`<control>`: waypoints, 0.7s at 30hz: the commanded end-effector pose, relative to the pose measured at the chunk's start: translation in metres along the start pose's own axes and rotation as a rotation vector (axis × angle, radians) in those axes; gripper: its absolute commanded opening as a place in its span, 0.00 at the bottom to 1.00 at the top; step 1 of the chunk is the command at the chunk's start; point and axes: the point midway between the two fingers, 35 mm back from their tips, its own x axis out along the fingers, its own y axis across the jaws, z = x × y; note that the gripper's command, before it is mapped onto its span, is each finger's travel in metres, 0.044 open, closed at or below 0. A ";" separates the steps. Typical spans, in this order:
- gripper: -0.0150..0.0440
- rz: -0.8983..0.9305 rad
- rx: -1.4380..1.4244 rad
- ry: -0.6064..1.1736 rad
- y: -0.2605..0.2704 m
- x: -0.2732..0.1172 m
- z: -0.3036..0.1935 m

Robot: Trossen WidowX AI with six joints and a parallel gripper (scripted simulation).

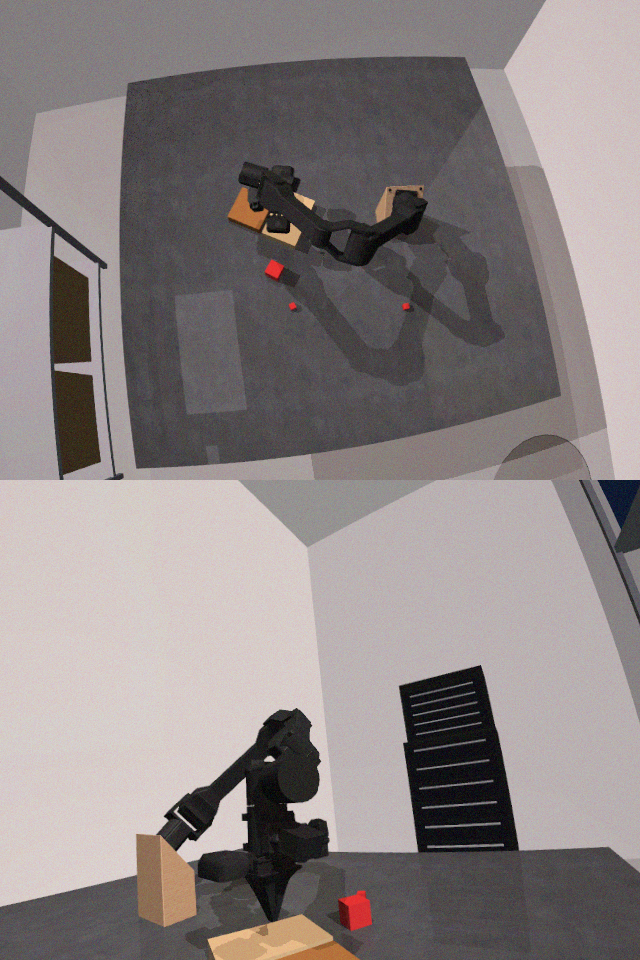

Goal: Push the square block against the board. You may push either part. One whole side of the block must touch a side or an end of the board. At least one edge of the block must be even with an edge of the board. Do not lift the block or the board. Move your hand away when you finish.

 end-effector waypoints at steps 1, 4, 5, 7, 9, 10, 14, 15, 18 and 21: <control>0.25 0.007 -0.173 -0.005 0.016 -0.002 0.004; 0.25 0.009 -0.277 -0.005 0.024 -0.002 0.006; 0.25 0.010 -0.312 -0.005 0.027 -0.002 0.006; 0.25 0.012 -0.381 -0.005 0.032 -0.002 0.007; 0.25 0.014 -0.451 -0.006 0.038 -0.002 0.008; 0.25 0.015 -0.486 -0.006 0.041 -0.002 0.009; 0.25 0.019 -0.625 -0.007 0.053 -0.002 0.010; 0.25 0.020 -0.660 -0.007 0.055 -0.002 0.010; 0.25 0.024 -0.764 -0.009 0.064 -0.002 0.011; 0.25 0.028 -0.868 -0.010 0.073 -0.002 0.011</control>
